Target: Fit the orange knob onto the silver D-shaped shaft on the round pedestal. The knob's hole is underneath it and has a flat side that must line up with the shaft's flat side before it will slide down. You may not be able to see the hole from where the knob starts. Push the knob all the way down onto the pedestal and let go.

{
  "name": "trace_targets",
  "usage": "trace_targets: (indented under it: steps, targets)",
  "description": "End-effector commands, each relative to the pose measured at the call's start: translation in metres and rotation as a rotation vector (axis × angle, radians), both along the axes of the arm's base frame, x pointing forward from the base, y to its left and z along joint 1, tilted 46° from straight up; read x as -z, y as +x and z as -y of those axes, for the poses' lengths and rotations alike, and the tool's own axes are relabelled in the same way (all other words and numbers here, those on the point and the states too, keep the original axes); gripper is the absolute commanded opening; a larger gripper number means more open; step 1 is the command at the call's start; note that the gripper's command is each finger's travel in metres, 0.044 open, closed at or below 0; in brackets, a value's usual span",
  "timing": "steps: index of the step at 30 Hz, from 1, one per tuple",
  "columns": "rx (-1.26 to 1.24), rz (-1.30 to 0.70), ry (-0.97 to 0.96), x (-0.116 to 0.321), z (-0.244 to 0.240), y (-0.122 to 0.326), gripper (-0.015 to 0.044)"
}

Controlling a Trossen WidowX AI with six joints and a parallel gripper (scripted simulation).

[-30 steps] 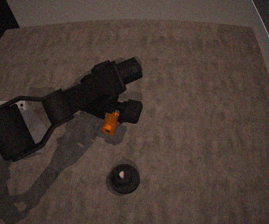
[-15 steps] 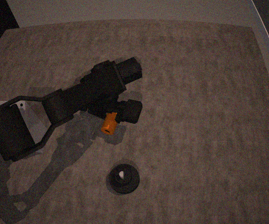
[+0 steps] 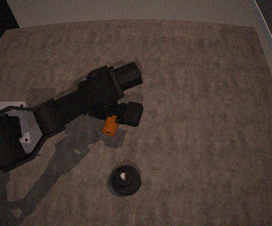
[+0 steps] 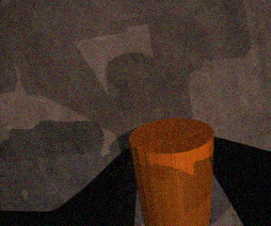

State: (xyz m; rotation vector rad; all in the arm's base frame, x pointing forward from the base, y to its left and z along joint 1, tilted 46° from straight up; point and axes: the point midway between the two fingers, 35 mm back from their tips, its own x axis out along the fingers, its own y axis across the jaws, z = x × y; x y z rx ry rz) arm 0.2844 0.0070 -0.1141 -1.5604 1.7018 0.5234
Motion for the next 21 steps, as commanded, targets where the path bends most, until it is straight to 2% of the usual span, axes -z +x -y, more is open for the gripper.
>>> trace_targets:
  steps: [1, 21]
  targets:
    - [-0.014, 0.013, 0.08, -0.005, 0.0, -0.001, 0.0179]
    - [-0.078, 0.068, 0.407, -0.025, 0.008, -0.007, 0.0179]
